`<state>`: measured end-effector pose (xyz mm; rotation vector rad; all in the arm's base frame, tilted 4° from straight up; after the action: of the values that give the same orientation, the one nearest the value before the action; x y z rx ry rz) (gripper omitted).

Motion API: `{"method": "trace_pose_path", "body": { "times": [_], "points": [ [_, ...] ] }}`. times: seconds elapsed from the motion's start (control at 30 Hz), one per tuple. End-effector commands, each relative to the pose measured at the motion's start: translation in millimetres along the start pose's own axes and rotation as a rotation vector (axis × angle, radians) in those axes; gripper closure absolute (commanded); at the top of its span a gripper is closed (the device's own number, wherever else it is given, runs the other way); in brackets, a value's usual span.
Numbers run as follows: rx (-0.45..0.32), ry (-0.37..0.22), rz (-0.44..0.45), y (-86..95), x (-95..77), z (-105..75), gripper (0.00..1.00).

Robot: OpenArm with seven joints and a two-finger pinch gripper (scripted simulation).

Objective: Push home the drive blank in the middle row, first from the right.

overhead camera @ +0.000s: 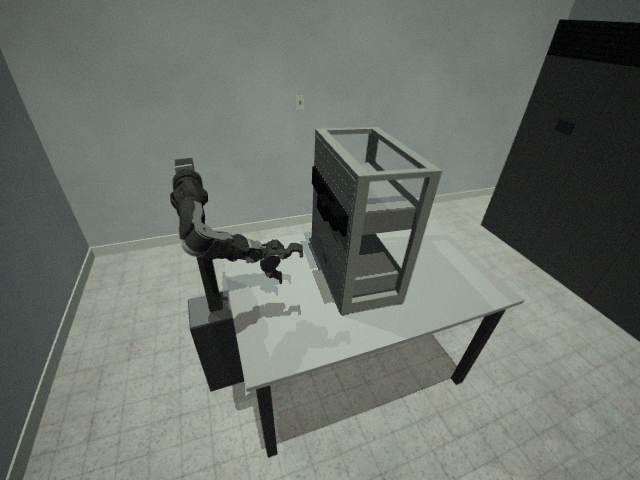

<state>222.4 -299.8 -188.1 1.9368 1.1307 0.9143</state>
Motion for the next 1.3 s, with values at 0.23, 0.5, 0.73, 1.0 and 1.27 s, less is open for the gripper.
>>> {"method": "trace_pose_path", "body": {
  "times": [0.23, 0.5, 0.73, 1.0, 1.27],
  "points": [
    [-0.003, 0.006, 0.0, 1.0, 1.5, 0.2, 0.0],
    [0.013, 0.067, -0.005, -1.9, 16.0, 1.9, 0.0],
    [0.027, 0.157, -0.016, -5.4, 37.7, 3.2, 0.0],
    [0.043, 0.384, -0.041, -12.1, 91.5, -1.2, 0.0],
    [0.023, 0.583, -0.061, -13.2, 137.0, -14.0, 0.0]
  ]
}}
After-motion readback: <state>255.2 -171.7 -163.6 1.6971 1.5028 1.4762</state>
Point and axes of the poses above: the point where the finger pads meet when closed, its own z axis out along the fingers, its own y axis across the jaws, x = y × z, the point moved 9 cm from there along -z, back along the fingers, and after that the axes turned 12 degrees about z, right-handed, at the moved point
